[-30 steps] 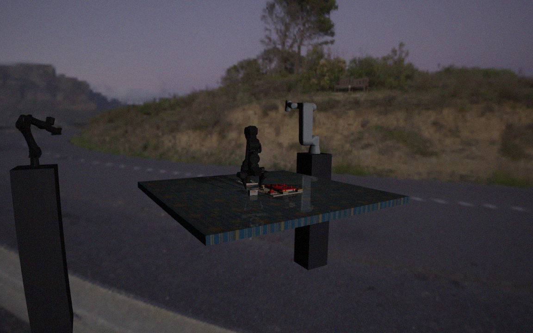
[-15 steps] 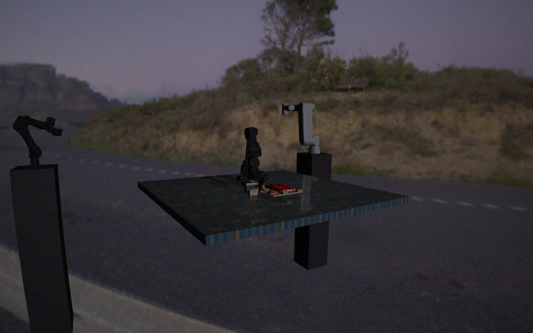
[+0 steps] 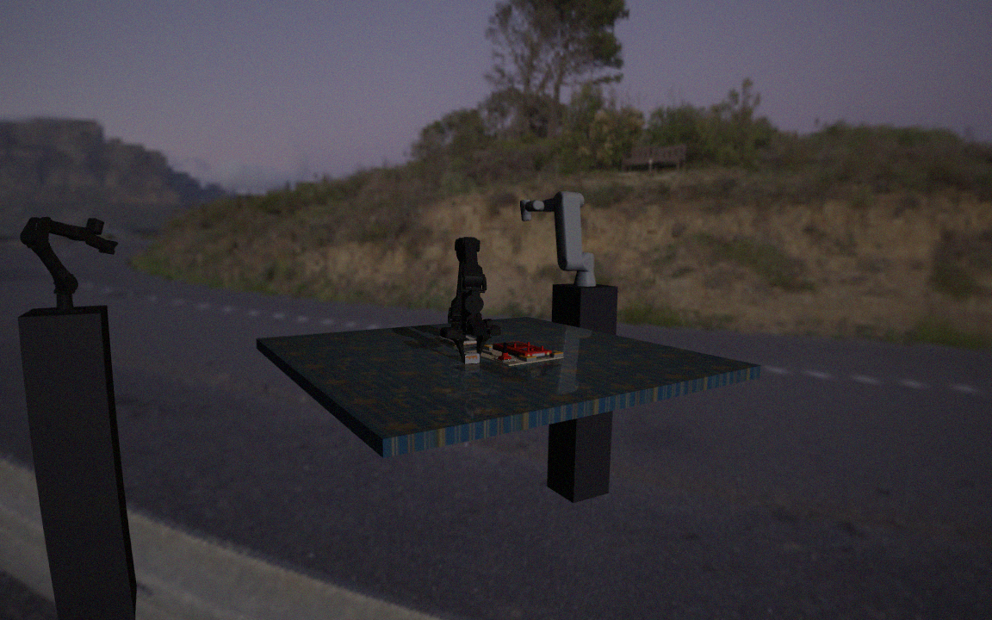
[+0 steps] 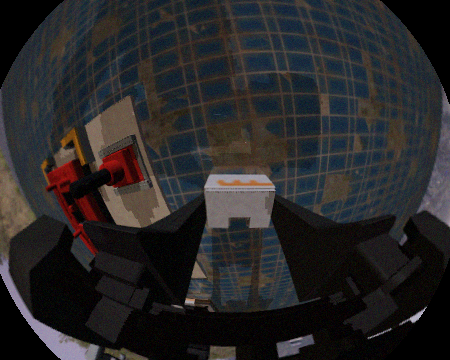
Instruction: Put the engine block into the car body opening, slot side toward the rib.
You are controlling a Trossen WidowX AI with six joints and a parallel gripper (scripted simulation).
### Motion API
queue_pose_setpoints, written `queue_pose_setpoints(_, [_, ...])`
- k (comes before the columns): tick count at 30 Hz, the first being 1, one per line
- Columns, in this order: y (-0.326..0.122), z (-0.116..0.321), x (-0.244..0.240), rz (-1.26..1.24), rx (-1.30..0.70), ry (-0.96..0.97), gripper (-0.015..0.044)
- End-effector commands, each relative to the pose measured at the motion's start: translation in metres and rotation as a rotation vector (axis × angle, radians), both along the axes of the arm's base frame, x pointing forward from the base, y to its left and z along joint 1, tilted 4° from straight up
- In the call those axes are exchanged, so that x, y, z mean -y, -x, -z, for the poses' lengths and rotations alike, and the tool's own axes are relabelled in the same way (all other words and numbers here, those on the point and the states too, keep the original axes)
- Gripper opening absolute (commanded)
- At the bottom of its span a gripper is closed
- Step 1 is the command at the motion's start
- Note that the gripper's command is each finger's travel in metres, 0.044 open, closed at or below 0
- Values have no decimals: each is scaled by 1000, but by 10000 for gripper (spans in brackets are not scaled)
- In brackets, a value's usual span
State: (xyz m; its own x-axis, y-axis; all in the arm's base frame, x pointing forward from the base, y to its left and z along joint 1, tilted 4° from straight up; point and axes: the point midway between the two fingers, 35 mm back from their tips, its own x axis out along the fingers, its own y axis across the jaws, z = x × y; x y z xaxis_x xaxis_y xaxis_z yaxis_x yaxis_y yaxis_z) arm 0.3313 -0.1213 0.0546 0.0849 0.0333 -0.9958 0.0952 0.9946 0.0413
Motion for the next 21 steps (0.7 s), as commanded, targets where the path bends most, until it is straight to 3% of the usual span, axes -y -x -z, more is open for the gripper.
queue_pose_setpoints(1, [0,-2,1,6,-7,2,78])
queue_pose_setpoints(4, [-1,-12,3,6,-6,3,0])
queue_pose_setpoints(21, [0,-66,11,5,-6,4,0])
